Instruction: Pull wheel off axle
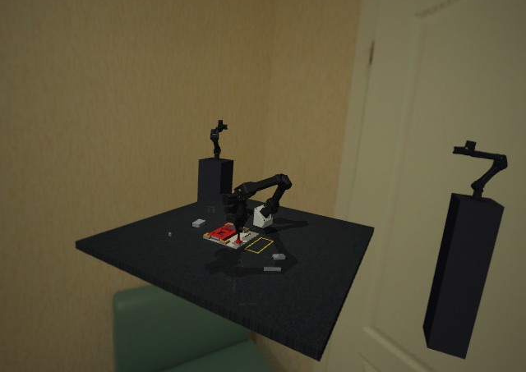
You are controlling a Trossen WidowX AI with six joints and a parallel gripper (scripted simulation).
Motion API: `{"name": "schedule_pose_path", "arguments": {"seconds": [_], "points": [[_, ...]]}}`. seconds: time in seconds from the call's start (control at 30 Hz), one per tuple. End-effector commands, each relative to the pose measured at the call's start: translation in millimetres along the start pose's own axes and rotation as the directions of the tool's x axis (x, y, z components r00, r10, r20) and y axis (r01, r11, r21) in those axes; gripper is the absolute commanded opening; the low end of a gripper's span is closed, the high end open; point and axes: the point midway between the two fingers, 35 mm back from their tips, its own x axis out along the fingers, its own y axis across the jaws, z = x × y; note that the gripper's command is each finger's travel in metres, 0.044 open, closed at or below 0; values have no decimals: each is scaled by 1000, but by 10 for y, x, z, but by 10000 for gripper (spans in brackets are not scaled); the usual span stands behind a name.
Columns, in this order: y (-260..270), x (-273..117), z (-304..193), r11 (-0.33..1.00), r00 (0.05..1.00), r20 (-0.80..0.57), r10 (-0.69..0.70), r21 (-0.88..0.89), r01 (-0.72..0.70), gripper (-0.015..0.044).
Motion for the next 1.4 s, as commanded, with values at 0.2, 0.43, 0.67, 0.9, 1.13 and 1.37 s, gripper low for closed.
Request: {"name": "schedule_pose_path", "arguments": {"seconds": [0.2, 0.43, 0.67, 0.9, 1.13, 1.37], "points": [[-2, -195, -22, 1000, 1000, 2, 6, -1, -6, 0], [-128, -215, -297, 1000, 1000, 1, 3, -14, -3, 0], [-278, -230, -560, 1000, 1000, -1, 0, -26, 0, 0], [-437, -250, -803, 1000, 1000, 0, -1, -18, 1, 0], [-599, -266, -1010, 1000, 1000, 1, 0, -3, 0, 0], [-602, -174, -1016, 1000, 1000, 1, 0, -3, 0, 0]]}}
